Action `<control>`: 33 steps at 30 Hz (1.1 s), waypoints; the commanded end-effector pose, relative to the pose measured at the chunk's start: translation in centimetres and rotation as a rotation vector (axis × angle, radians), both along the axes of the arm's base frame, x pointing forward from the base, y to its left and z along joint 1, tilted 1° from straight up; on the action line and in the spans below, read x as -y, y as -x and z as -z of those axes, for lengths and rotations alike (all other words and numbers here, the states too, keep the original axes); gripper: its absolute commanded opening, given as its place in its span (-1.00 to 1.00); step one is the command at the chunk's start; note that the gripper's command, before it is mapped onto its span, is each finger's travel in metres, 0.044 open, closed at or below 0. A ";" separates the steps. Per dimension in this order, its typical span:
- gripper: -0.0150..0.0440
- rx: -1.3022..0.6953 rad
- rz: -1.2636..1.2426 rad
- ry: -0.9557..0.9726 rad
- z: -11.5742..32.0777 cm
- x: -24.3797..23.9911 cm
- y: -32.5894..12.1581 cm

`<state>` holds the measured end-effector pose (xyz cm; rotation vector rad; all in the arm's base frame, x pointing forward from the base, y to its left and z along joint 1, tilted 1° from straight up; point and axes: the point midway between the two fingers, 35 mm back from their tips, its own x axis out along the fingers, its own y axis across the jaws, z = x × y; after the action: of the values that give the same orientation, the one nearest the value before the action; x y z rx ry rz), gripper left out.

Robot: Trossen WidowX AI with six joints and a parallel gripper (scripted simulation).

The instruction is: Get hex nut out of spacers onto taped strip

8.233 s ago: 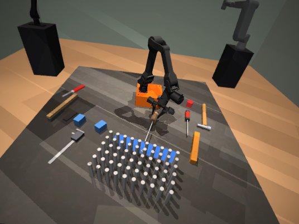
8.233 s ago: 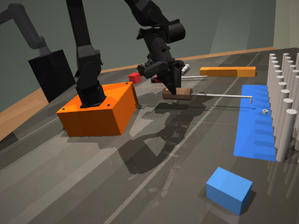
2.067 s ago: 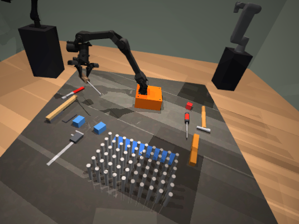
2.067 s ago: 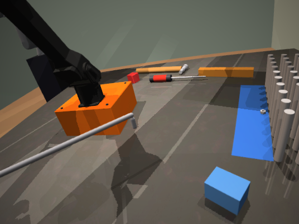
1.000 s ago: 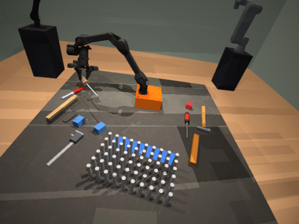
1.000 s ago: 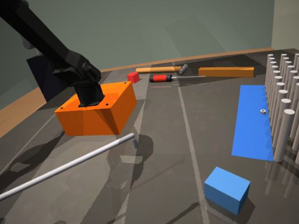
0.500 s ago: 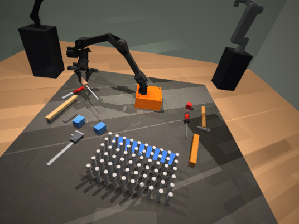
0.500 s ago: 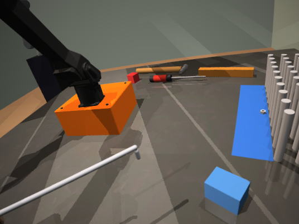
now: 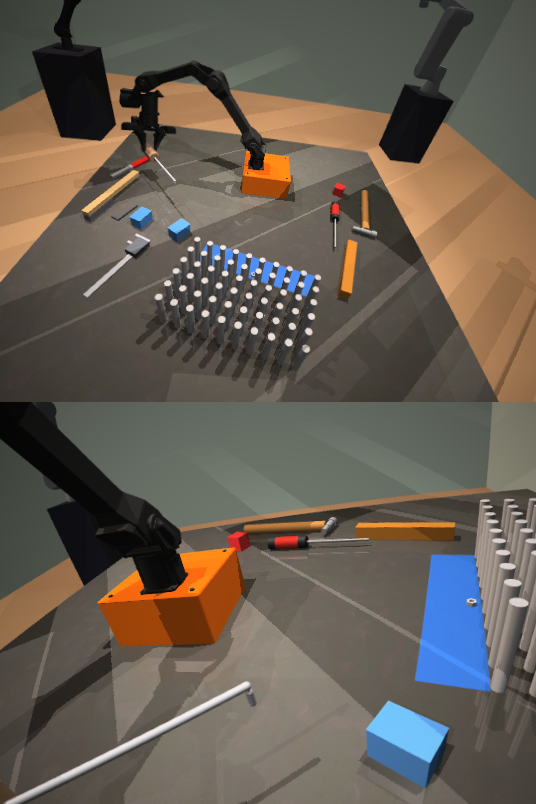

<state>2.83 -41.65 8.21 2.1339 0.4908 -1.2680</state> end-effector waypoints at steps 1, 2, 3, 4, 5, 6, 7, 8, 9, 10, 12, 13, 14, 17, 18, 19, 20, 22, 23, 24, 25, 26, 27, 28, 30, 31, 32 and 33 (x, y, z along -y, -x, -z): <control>-0.49 0.008 0.004 -0.013 0.9 0.0 -0.1; -0.49 0.008 0.004 -0.013 1.0 0.0 -0.1; -0.49 0.008 0.004 -0.013 1.1 0.0 -0.1; -0.49 0.008 0.004 -0.013 1.2 0.0 -0.1; -0.49 0.008 0.004 -0.013 1.3 0.0 -0.1; -0.49 0.008 0.004 -0.013 1.4 0.0 -0.1; -0.49 0.008 0.004 -0.013 1.5 0.0 -0.1; -0.49 0.008 0.004 -0.013 1.6 0.0 -0.1; -0.49 0.008 0.004 -0.013 1.7 0.0 -0.1; -0.49 0.008 0.004 -0.013 1.8 0.1 -0.1; -0.49 0.008 0.004 -0.013 2.1 0.1 -0.1; -0.49 0.008 0.004 -0.013 2.2 0.1 -0.1; -0.49 0.008 0.004 -0.013 2.3 0.1 -0.1; -0.49 0.008 0.004 -0.013 2.6 0.1 -0.1; -0.49 0.008 0.004 -0.013 2.7 0.1 -0.1; -0.49 0.008 0.004 -0.013 2.8 0.1 -0.1; -0.49 0.008 0.004 -0.013 2.9 0.1 -0.1; -0.49 0.008 0.004 -0.013 3.1 0.1 -0.1; -0.49 0.008 0.004 -0.013 3.2 0.1 -0.1; -0.49 0.008 0.004 -0.013 3.4 0.1 -0.1; -0.49 0.008 0.004 -0.013 3.5 0.1 -0.1; -0.49 0.008 0.004 -0.013 3.6 0.1 -0.1; -0.49 0.008 0.004 -0.013 3.7 0.1 -0.1; -0.49 0.008 0.004 -0.013 3.8 0.1 -0.1; -0.49 0.008 0.004 -0.013 4.0 0.1 -0.1; -0.49 0.008 0.004 -0.013 4.1 0.1 -0.1; -0.49 0.008 0.004 -0.013 4.2 0.1 -0.1; -0.49 0.008 0.004 -0.013 4.3 0.1 -0.1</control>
<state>2.85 -41.86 4.65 2.1338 0.4907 -1.2680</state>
